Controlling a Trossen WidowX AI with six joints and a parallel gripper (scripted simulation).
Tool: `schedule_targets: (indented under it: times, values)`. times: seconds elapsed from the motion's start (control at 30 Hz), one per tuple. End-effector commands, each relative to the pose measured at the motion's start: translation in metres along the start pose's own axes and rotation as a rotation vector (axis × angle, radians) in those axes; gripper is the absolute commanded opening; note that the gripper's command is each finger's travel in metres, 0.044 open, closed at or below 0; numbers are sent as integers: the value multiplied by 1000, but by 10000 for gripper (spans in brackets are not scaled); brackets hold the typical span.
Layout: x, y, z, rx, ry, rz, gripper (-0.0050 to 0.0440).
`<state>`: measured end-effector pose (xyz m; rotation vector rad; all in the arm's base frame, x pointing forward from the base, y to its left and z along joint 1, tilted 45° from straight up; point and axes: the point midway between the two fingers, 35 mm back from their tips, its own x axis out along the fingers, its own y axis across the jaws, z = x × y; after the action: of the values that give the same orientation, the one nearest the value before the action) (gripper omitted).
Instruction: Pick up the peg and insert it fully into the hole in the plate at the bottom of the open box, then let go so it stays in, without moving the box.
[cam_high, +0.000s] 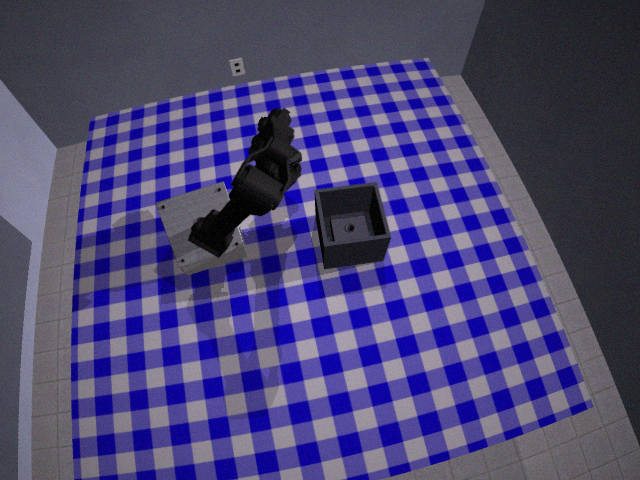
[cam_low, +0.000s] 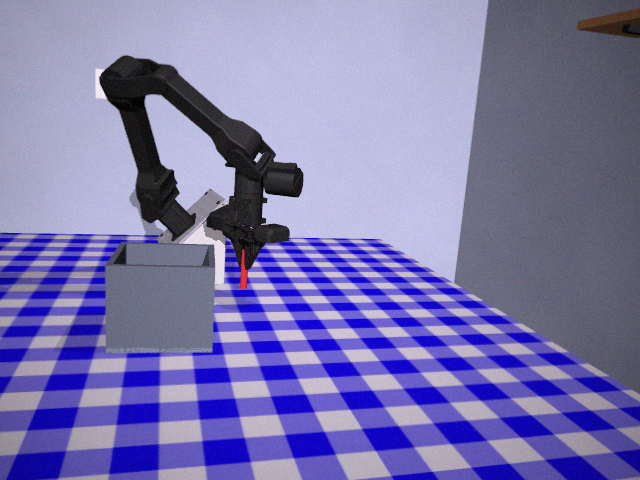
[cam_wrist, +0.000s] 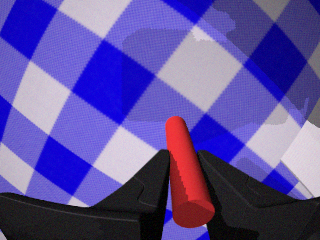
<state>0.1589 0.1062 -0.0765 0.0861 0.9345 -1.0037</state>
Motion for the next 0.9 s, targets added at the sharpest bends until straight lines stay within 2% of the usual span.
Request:
schedule_targets:
  times: [0.0,0.43,0.5,0.53,0.87]
  values:
    - [-13,3,-1,10,8,9,0]
    - [-56,4,0,10,7,8,0]
    - [-56,4,0,10,7,8,0]
    - [-47,2,1,-1,-3,0,0]
    - [-66,13,21,1,1,2,0]
